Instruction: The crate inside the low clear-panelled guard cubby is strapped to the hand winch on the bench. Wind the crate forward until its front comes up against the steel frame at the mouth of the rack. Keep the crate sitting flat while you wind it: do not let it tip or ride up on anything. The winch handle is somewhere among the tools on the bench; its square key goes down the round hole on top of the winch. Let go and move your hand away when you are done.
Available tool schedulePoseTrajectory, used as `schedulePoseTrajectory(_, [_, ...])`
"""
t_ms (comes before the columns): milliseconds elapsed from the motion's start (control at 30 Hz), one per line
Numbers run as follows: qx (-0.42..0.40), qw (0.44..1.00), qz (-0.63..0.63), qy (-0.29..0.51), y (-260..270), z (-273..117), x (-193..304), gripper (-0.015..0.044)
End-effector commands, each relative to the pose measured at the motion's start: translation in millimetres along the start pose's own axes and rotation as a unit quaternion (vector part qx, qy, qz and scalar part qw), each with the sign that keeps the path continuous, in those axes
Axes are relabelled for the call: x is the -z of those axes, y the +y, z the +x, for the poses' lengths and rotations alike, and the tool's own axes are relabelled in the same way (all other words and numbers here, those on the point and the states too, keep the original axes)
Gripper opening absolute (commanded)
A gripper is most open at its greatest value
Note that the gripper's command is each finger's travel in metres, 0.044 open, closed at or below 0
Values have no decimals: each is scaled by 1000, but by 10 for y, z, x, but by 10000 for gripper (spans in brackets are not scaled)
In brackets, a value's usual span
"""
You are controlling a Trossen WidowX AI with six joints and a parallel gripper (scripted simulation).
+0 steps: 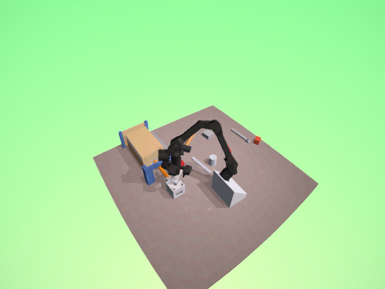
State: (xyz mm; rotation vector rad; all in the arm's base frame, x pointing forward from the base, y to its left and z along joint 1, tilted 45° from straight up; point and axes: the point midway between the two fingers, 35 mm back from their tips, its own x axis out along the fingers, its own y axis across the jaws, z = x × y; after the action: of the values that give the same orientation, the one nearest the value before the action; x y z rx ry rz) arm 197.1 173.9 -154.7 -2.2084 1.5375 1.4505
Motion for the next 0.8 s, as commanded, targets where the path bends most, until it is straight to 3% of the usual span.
schedulePoseTrajectory(0, [-5, 1000, -4, 4, 29, 69, 9, 440])
schedulePoseTrajectory(767, [-5, 1000, -8, 4, 23, 209, 13, 440])
